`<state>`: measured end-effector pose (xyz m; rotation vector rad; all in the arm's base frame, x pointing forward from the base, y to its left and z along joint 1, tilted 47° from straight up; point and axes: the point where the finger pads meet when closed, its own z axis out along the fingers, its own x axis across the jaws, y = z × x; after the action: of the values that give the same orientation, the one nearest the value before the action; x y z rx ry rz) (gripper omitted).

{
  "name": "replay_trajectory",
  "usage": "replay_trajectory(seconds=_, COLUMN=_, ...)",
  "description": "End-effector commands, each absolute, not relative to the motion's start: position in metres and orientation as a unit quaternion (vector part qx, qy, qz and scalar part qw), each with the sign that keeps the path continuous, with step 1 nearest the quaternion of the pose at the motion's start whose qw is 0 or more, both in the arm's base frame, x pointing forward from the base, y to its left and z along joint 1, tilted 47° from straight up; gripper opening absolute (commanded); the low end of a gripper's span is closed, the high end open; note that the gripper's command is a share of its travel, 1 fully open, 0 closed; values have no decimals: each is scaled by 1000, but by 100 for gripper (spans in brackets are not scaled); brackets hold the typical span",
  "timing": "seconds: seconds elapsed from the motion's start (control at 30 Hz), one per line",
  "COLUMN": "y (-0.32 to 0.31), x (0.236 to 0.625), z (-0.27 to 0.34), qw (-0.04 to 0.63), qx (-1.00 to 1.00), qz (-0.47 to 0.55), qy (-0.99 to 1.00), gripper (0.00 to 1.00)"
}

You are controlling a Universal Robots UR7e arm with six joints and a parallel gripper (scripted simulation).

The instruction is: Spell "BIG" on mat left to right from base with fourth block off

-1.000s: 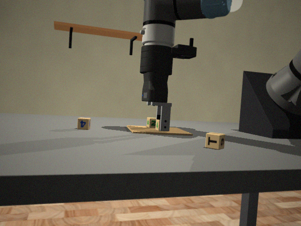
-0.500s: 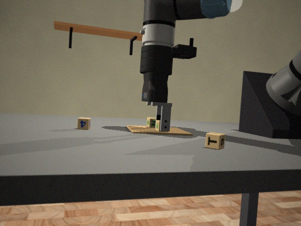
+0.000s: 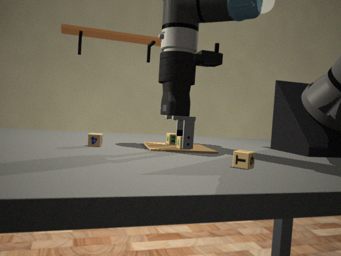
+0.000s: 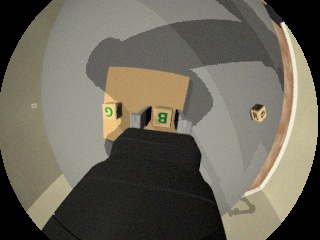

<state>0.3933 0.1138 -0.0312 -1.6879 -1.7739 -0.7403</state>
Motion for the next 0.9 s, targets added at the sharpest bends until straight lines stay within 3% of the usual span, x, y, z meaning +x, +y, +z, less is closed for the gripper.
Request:
replay_trajectory(seconds=0.0, y=116, x=392, z=-32, qw=290, qx=-632, qz=-277, qy=-664, gripper=79)
replay_trajectory(seconds=0.87, y=55, x=397, z=23, qw=286, qx=-632, qz=-277, qy=-665, gripper=79)
